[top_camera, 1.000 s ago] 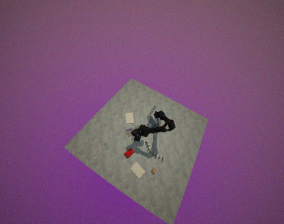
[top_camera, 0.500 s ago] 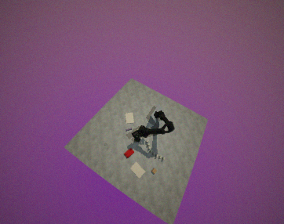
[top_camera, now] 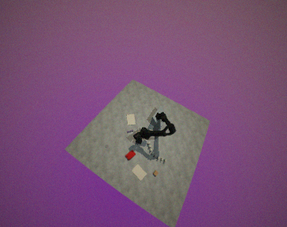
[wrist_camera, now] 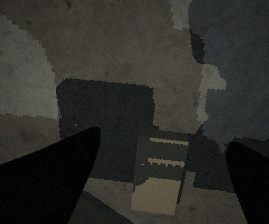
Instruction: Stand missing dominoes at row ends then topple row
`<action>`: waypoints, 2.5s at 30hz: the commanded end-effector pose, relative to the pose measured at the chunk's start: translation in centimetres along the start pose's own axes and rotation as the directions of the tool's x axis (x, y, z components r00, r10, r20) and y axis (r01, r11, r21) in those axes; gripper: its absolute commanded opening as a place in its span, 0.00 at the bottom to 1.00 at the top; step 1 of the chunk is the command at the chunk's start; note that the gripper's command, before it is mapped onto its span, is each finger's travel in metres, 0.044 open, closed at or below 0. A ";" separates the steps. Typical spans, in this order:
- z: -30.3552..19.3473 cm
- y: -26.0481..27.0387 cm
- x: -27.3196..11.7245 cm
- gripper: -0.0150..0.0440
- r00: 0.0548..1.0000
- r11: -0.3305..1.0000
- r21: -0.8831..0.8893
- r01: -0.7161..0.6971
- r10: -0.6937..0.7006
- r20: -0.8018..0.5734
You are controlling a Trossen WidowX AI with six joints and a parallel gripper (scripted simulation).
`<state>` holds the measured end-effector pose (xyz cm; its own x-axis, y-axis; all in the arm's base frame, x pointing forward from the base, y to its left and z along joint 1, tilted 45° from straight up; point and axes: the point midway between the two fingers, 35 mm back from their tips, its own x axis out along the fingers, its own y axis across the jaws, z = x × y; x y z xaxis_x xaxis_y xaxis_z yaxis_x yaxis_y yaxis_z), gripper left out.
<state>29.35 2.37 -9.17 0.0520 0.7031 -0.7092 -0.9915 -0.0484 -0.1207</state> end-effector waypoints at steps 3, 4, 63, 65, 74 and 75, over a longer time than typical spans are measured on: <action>0.0 0.1 0.2 0.56 1.000 1.000 0.007 -0.002 0.002 0.004; 0.0 0.1 0.2 0.51 1.000 1.000 0.007 -0.002 0.002 0.004; -11.0 -12.2 -12.5 0.44 1.000 -0.510 0.860 0.005 -0.003 -0.007; -11.5 -12.6 -12.4 0.44 1.000 -0.589 0.808 0.004 -0.003 -0.007; -12.0 -13.0 -12.2 0.44 1.000 -0.760 0.650 0.002 -0.003 -0.006; -12.0 -13.0 -12.2 0.44 1.000 -0.760 0.650 0.002 -0.003 -0.006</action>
<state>41.47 -13.53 -4.47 0.0804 0.6865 -0.7227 0.1745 0.7041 0.6883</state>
